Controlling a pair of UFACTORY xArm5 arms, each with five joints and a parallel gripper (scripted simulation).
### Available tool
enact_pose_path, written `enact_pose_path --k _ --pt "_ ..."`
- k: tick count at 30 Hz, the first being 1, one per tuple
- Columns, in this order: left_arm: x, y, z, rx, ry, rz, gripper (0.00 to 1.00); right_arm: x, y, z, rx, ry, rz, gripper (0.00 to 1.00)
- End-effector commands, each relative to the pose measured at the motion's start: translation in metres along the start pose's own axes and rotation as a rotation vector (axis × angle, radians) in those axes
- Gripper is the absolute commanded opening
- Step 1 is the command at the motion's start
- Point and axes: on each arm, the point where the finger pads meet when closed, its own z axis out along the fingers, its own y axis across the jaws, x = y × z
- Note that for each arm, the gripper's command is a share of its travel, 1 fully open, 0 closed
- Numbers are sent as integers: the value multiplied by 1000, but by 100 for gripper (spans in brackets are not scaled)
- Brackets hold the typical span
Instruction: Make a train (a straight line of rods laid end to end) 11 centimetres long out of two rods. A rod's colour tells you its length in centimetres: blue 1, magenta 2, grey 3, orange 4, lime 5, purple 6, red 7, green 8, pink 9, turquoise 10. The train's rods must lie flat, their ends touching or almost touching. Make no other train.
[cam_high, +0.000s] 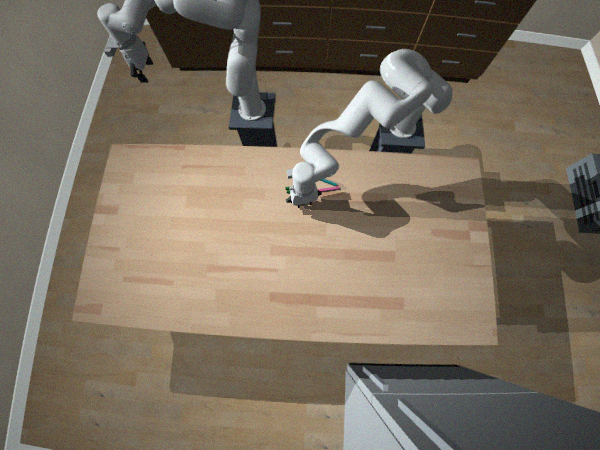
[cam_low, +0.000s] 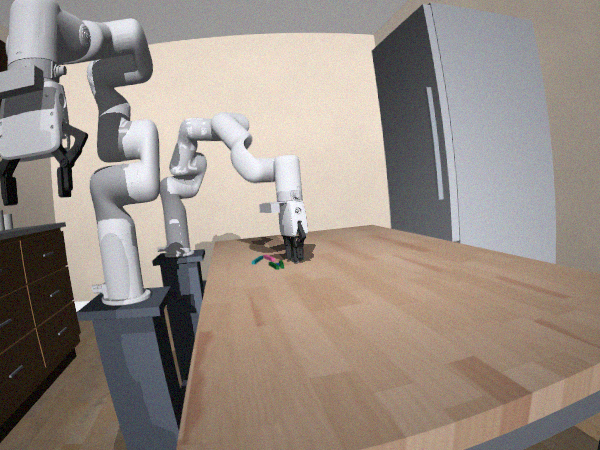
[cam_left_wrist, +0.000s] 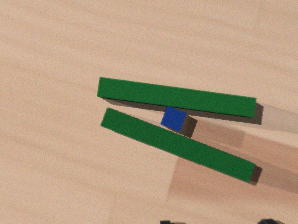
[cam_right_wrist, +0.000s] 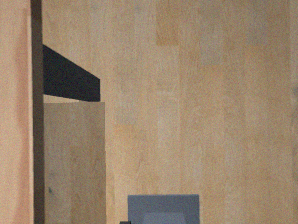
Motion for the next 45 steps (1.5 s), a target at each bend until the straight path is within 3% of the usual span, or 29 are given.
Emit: enact_pose_path --k 1,8,10,16,24,25,45 --pt "-1 -2 -16 6 -3 0 48 2 0 -2 0 7 0 100" --pt "-1 -2 -52 6 -3 0 48 2 0 -2 0 7 0 100" --pt "-1 -2 -52 6 -3 0 48 2 0 -2 0 7 0 100" --pt "-1 -2 -80 6 -3 0 48 2 0 -2 0 7 0 100" --pt "-1 -2 -90 6 -3 0 48 2 0 -2 0 7 0 100" --pt "-1 -2 -90 6 -3 0 100 2 0 -2 0 7 0 100" --pt "-1 -2 -90 6 -3 0 100 2 0 -2 0 7 0 100"
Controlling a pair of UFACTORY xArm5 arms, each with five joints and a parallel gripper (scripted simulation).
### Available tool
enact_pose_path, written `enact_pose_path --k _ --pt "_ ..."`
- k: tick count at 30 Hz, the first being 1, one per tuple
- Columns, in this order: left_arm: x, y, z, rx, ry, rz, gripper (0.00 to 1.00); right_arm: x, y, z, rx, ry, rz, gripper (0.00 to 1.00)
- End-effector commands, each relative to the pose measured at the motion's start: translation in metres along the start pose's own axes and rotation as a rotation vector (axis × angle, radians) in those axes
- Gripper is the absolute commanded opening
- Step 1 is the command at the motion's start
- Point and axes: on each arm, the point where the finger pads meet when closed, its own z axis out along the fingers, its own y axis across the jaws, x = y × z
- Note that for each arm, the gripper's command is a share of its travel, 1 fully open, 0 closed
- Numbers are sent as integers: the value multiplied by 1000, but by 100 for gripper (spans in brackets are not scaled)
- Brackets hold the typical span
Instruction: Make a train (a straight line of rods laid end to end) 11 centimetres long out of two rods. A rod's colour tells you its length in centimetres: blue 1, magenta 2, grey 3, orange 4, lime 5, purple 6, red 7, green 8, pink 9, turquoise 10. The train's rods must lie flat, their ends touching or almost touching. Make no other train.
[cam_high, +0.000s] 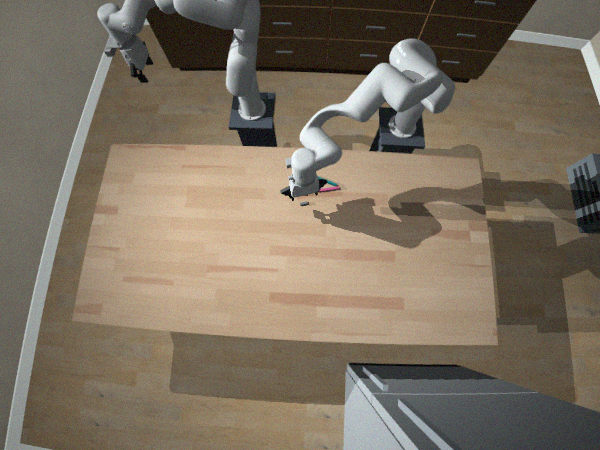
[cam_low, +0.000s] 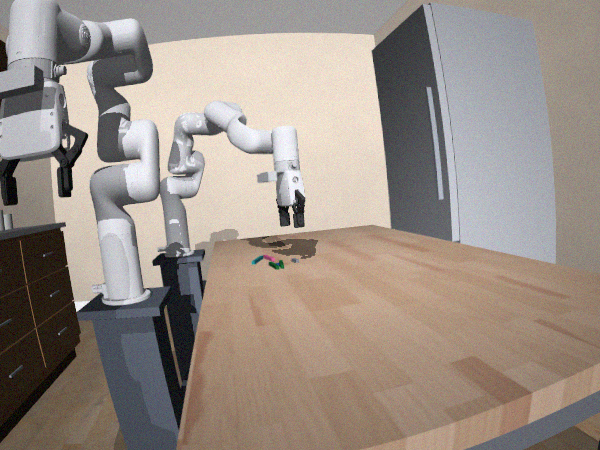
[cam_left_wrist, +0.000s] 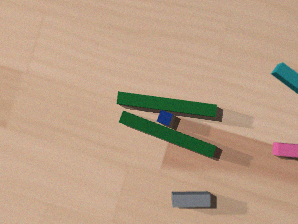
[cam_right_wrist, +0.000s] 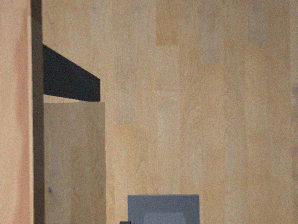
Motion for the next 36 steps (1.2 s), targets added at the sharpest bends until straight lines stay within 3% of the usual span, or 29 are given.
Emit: enact_pose_path --k 1,7,36 --pt "-1 -2 -3 6 -3 0 100 2 0 -2 0 7 0 100" --pt "2 -1 -2 6 -3 60 100 2 0 -2 0 7 0 100" --pt "36 8 11 4 -5 871 100 2 0 -2 0 7 0 100"
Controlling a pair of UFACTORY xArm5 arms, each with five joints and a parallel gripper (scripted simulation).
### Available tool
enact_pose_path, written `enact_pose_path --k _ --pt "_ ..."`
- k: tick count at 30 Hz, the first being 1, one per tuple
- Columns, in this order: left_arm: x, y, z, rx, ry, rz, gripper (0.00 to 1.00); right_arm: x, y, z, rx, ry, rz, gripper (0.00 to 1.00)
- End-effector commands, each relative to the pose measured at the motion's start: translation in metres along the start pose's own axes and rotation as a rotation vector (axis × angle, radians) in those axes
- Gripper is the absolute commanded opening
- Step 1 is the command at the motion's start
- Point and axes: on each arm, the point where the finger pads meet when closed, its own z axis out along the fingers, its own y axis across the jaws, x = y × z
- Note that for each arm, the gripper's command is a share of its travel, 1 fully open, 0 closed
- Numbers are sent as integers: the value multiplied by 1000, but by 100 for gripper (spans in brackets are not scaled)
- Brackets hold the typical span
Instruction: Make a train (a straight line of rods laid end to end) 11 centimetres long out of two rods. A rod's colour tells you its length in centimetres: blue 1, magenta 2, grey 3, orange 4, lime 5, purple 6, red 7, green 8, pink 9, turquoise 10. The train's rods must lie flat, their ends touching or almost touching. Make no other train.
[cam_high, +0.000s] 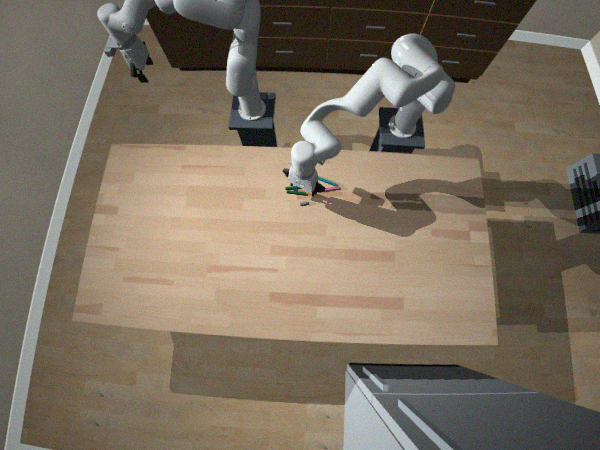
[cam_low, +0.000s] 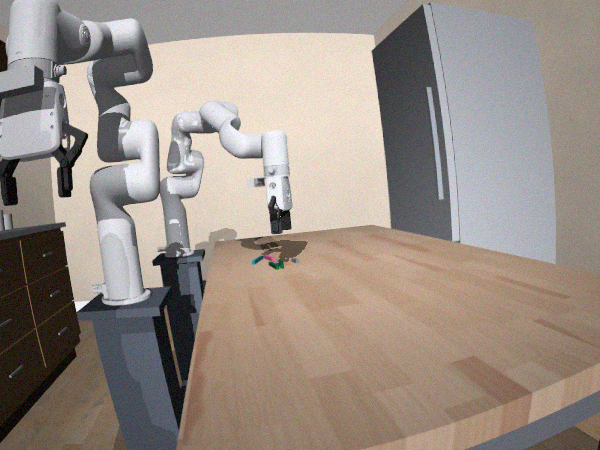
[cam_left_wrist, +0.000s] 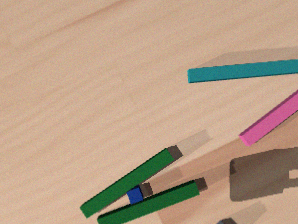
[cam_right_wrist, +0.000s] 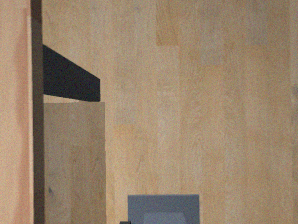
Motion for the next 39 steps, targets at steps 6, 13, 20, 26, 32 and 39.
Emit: enact_pose_path --k 6,13,20,26,32,39 --pt "11 -6 2 3 -9 309 100 2 0 -2 0 7 0 100" --pt "18 -9 5 2 -9 478 100 2 0 -2 0 7 0 100" --pt "26 -12 8 1 -10 684 100 2 0 -2 0 7 0 100" --pt "33 -15 11 0 -10 853 100 2 0 -2 0 7 0 100" --pt "37 -16 12 0 -10 952 100 2 0 -2 0 7 0 100" --pt "38 -16 13 0 -10 973 26 2 0 -2 0 7 0 100"
